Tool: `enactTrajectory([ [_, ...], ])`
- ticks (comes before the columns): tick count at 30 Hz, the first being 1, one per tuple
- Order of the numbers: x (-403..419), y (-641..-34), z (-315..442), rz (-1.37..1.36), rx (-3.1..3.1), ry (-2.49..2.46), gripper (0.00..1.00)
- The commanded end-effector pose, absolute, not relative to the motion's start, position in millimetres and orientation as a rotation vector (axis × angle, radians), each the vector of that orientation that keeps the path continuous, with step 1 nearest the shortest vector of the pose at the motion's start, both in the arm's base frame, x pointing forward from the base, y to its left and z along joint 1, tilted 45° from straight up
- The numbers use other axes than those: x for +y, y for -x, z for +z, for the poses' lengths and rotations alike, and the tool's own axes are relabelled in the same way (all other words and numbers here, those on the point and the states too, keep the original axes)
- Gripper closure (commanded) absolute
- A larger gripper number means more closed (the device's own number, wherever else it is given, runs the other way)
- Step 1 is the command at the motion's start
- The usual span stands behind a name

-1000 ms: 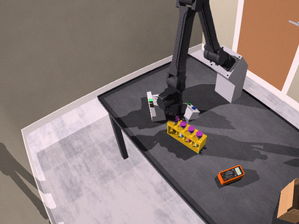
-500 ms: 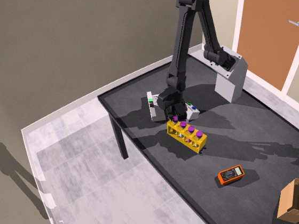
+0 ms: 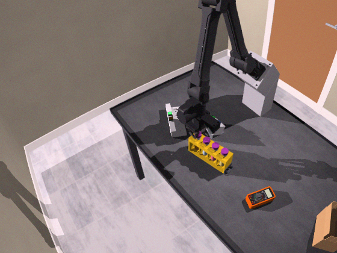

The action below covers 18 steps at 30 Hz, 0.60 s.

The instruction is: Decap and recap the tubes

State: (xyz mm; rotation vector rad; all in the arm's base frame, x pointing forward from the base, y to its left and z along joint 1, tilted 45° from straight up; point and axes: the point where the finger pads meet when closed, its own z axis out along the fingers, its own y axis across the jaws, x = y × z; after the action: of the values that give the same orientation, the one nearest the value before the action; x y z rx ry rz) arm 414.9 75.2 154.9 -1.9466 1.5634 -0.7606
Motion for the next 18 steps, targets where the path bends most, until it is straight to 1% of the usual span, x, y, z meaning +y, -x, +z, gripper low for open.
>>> enactTrajectory([
  [1,83.3,-421.1,170.3,-0.818,1.407,2.063,0.51],
  [6,81.8,-421.5,170.9,-0.82,1.41,2.061,0.51],
  [7,78.3,-419.4,164.9,-0.818,1.431,2.051,1.0],
  [18,78.3,-419.4,164.9,-0.818,1.431,2.051,1.0],
])
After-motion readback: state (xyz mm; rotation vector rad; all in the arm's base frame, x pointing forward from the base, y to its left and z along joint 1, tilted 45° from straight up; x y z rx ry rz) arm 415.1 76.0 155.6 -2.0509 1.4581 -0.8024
